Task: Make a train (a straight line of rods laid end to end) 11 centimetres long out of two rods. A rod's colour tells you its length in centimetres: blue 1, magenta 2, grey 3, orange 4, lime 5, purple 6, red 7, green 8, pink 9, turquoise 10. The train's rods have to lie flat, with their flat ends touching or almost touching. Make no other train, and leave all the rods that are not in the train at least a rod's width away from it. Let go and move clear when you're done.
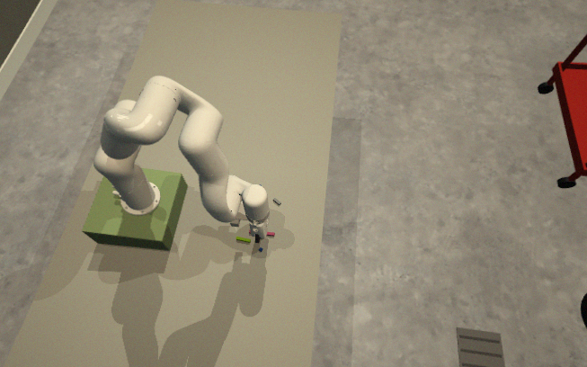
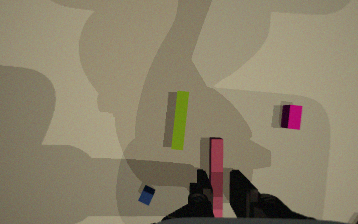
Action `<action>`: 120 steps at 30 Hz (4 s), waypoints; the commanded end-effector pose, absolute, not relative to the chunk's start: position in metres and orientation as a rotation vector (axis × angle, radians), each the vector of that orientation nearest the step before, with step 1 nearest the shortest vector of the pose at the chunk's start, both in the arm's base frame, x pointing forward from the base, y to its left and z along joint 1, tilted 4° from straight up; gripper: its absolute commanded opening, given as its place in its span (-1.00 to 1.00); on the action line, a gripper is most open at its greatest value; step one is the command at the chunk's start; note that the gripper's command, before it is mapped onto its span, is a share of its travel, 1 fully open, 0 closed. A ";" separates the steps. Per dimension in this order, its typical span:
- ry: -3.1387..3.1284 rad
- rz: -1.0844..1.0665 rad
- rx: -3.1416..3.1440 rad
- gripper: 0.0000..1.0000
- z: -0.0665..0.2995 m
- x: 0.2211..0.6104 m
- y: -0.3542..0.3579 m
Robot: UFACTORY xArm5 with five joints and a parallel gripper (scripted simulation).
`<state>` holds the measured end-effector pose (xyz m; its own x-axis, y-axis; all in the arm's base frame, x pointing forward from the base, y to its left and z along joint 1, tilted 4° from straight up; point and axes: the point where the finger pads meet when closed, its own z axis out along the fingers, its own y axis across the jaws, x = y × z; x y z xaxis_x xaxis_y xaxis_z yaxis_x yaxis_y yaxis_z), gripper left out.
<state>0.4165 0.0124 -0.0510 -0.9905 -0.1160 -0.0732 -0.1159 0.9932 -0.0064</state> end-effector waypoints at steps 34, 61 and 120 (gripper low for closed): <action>3.060 -0.003 -0.178 -0.92 -0.050 0.418 0.012; 3.060 -0.003 -0.178 -0.92 0.049 0.410 0.012; 3.066 0.018 -0.029 -0.92 -0.030 0.402 0.068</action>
<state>0.3977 0.0672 -0.0192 -0.9974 -0.0182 -0.0699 -0.0190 0.9998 0.0105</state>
